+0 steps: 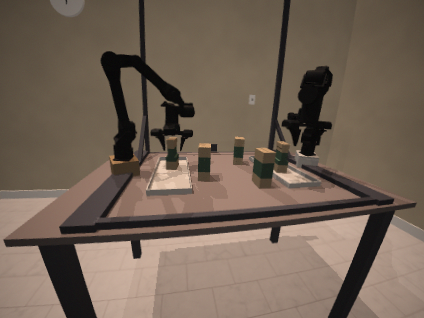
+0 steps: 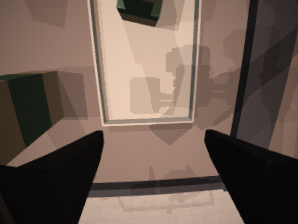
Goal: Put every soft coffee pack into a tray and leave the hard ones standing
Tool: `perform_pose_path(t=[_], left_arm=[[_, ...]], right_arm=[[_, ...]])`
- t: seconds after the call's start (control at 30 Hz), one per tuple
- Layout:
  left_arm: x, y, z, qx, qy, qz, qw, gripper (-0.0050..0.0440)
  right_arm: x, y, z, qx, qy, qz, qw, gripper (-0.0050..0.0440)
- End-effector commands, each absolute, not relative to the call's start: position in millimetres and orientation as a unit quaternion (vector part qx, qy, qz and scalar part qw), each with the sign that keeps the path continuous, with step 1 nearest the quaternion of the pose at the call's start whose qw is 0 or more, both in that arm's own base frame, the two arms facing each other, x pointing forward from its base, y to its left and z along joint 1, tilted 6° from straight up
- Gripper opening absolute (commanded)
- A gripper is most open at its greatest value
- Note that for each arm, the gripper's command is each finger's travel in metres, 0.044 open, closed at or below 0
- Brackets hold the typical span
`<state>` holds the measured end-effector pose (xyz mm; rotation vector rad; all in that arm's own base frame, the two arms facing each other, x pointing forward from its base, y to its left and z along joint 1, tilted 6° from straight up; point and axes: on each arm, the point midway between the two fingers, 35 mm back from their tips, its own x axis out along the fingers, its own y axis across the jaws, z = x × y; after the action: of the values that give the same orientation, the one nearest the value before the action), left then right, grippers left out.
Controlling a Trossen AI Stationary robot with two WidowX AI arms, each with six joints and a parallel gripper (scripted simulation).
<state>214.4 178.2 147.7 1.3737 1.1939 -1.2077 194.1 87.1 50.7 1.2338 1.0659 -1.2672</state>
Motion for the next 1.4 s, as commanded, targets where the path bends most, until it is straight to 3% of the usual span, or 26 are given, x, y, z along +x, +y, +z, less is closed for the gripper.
perform_pose_path(t=[0.0,0.1,0.4,1.37], left_arm=[[216,179,155,0.569,0.482,-0.481,0.461,0.0358],[216,179,155,0.569,0.482,-0.481,0.461,0.0358],[216,179,155,0.569,0.482,-0.481,0.461,0.0358],[216,179,155,0.569,0.482,-0.481,0.461,0.0358]], right_arm=[[197,88,54,0.518,0.442,-0.520,0.516,0.0363],[197,88,54,0.518,0.442,-0.520,0.516,0.0363],[192,94,128,0.518,0.442,-0.520,0.515,0.0363],[192,94,128,0.518,0.442,-0.520,0.515,0.0363]])
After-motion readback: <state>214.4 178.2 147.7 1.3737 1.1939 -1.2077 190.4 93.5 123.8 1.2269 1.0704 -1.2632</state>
